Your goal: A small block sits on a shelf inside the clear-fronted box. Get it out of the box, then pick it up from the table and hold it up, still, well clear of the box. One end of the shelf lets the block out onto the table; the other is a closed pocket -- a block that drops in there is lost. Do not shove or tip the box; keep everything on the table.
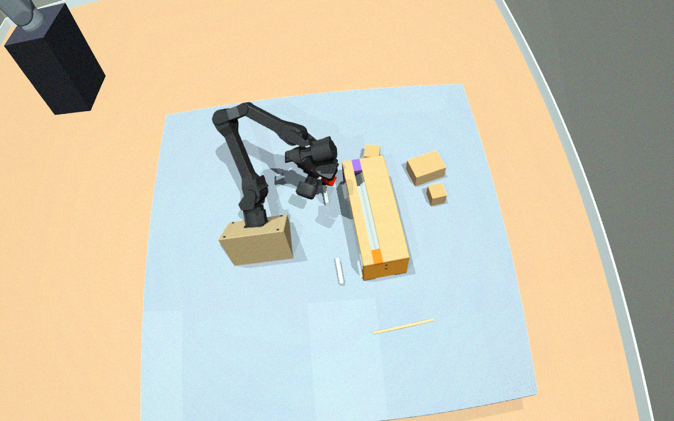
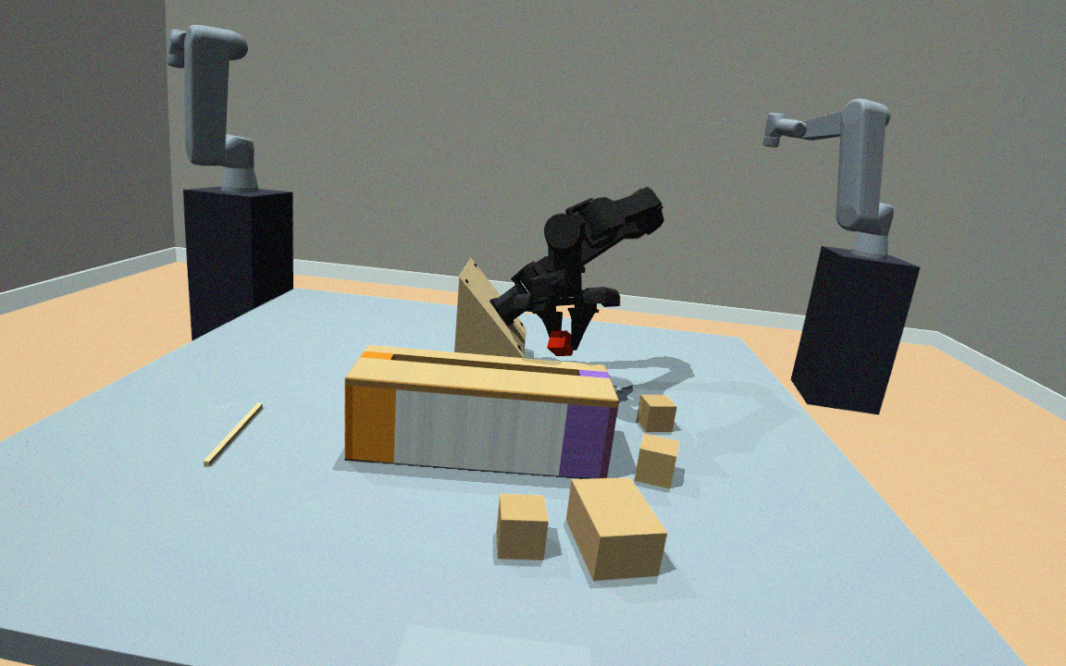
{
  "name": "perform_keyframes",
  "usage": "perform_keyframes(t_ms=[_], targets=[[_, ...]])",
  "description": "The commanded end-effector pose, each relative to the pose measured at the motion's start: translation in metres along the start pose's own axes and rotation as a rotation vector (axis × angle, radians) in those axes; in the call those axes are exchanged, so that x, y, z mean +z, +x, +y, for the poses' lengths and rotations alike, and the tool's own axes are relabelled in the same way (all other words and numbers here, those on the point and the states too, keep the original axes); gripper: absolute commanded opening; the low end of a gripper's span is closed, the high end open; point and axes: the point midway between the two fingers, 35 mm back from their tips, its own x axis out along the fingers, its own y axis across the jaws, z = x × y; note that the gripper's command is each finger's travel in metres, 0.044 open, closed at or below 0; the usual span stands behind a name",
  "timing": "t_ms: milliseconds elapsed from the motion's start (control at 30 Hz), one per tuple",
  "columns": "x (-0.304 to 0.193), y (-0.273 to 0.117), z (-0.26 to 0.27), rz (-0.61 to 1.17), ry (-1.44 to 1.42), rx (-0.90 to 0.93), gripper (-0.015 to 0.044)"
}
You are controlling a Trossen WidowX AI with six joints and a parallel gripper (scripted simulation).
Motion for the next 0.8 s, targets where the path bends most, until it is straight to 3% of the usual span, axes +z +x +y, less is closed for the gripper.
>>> perform_keyframes(t_ms=[0,767], targets=[[0.001,-0.003,0.001,0.006,0.175,0.013,0.0],[0.003,-0.022,0.003,0.057,1.144,0.066,0.0]])
